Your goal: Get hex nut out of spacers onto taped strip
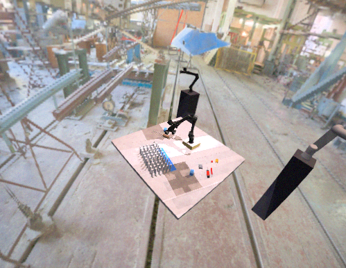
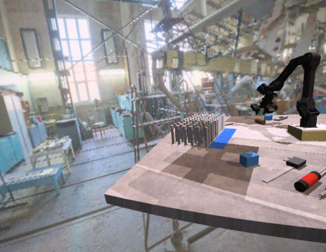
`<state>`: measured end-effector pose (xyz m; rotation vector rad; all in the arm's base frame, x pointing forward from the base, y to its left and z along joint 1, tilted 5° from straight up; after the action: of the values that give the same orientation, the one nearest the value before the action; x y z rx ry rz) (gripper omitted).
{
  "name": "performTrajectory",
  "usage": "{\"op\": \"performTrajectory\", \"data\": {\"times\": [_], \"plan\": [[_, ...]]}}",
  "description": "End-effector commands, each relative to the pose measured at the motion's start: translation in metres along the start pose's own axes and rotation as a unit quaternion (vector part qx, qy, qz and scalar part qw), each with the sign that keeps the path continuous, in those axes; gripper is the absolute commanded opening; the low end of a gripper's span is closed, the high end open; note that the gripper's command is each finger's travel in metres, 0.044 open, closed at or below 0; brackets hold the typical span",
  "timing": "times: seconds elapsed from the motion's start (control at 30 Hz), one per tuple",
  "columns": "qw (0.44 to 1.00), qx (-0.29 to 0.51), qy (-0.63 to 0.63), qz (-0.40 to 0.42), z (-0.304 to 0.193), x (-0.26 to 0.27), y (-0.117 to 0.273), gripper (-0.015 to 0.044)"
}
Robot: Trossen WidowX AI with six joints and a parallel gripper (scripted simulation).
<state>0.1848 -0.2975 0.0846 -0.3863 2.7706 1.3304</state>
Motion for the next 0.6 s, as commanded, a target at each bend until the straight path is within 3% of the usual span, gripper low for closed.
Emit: {"op": "performTrajectory", "data": {"times": [0.0,0.57], "plan": [[1.000,-0.004,0.001,0.002,0.006,0.002,-0.007,0.0280],[1.000,-0.004,0.001,0.002,0.021,0.005,-0.030,0.0280]]}}
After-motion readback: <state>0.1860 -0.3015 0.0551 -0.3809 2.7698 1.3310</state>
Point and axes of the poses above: the point midway between the two fingers, 35 mm back from their tips, its own y axis back along the fingers, its own x axis across the jaws, z = x × y, the point moved 1 cm from there along y, back along the fingers, and after that the axes turned 15 degrees about -y, right-handed, at the moved point
